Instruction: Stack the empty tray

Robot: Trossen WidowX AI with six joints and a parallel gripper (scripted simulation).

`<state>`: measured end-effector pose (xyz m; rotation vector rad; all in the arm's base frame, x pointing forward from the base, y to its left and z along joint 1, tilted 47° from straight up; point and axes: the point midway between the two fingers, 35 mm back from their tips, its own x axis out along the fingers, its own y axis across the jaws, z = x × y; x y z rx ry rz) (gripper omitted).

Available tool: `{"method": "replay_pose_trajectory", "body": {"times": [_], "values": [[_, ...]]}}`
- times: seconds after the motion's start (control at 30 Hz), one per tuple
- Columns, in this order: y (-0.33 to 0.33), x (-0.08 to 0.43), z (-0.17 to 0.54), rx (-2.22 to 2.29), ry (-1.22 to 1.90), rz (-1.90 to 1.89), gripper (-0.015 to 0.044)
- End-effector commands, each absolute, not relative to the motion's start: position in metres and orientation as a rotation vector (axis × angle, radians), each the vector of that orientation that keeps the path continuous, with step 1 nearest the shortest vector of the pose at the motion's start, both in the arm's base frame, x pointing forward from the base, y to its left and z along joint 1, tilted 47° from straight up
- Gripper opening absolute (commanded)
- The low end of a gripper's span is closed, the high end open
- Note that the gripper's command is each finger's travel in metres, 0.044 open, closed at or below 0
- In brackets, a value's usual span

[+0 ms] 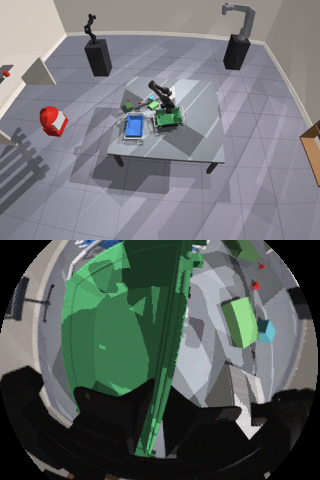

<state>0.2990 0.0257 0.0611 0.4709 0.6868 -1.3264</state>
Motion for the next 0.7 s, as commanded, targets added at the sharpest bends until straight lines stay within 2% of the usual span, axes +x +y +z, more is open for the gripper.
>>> {"method": "replay_pose_trajectory", "body": {"times": [0.0,0.67], "values": [[0.0201,0.2963,0.0585,0.468,0.693,-1.342,0.0000],[0.0118,0.2930,0.0518,0.467,0.693,-1.343,0.0000]]}}
